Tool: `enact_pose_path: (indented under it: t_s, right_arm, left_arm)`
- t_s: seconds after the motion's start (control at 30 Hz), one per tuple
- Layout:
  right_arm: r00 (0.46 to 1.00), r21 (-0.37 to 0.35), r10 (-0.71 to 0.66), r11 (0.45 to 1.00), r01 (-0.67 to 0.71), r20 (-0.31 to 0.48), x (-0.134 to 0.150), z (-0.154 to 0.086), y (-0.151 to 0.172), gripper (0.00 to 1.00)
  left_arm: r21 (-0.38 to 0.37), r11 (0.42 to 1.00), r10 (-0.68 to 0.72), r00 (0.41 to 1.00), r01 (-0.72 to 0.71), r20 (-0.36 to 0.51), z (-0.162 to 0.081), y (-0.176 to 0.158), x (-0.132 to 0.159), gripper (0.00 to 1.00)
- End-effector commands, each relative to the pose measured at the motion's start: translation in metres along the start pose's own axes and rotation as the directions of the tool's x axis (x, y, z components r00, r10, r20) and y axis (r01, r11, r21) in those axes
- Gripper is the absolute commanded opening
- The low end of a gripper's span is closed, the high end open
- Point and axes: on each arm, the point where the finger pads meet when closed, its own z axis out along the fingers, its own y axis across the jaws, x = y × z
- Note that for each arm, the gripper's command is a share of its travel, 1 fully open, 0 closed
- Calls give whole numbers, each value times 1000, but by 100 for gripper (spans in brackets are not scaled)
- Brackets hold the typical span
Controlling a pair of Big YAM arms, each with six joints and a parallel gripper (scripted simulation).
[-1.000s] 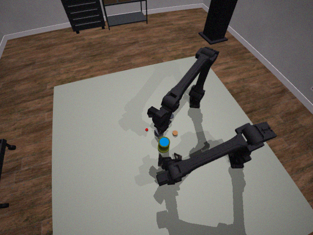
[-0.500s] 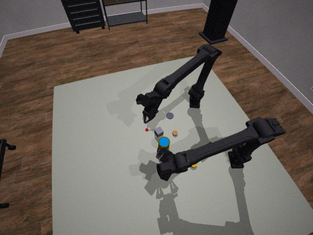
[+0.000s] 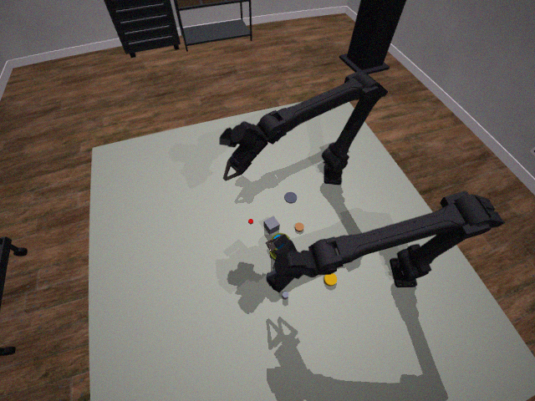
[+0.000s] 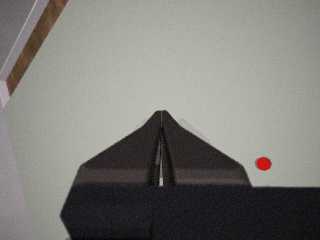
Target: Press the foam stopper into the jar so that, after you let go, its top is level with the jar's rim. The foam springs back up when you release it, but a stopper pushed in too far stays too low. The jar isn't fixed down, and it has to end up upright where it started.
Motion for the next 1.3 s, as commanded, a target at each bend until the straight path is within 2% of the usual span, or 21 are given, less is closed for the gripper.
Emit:
enact_pose_path:
  t_s: [0.0,0.03,0.2,0.4,0.47,0.57,0.63,0.73,1.03,1.1,1.13,1.2,1.23,1.27]
  right_arm:
    - [996,-26,-92,995,92,23,-9,4,-4,0]
    - [993,-41,-100,994,103,64,-24,-9,-5,0]
    - [968,-51,-160,984,173,192,-71,-31,-17,0]
    - [912,-23,-240,965,263,333,-121,-58,-37,0]
    - [889,-1,-269,957,290,370,-136,-63,-46,0]
    - [882,14,-287,953,304,373,-139,-57,-52,0]
    - [845,33,-309,944,328,437,-157,-82,-56,0]
    - [790,79,-352,928,363,503,-181,-104,-68,0]
    - [603,259,-494,862,436,627,-235,-162,-105,0]
    - [603,259,-494,862,436,627,-235,-162,-105,0]
    - [593,281,-512,852,442,621,-239,-157,-112,0]
    - [558,326,-541,836,443,629,-247,-167,-123,0]
    - [521,342,-550,828,445,653,-250,-188,-119,0]
    - [504,359,-560,821,443,658,-254,-194,-123,0]
  left_arm:
    - [9,994,113,993,-113,40,1,0,-2,98]
    - [11,987,156,986,-157,58,0,-7,2,98]
    - [4,941,330,924,-337,193,-23,-39,-6,98]
    - [-48,857,497,799,-513,339,-48,-70,-12,98]
    - [-73,825,542,748,-561,383,-57,-80,-13,98]
    - [-95,817,556,732,-569,395,-56,-76,-20,98]
    - [-119,782,596,678,-612,431,-63,-88,-16,98]
    - [-165,723,647,573,-671,503,-88,-111,-14,98]
    - [-341,577,723,271,-742,635,-146,-156,-8,98]
    - [-341,577,723,271,-742,635,-146,-156,-8,98]
    - [-365,569,731,249,-737,636,-147,-154,-13,98]
    - [-398,547,740,203,-737,642,-150,-159,-10,98]
    - [-414,539,740,177,-734,649,-156,-162,-9,98]
    - [-428,531,732,142,-731,666,-170,-169,-4,98]
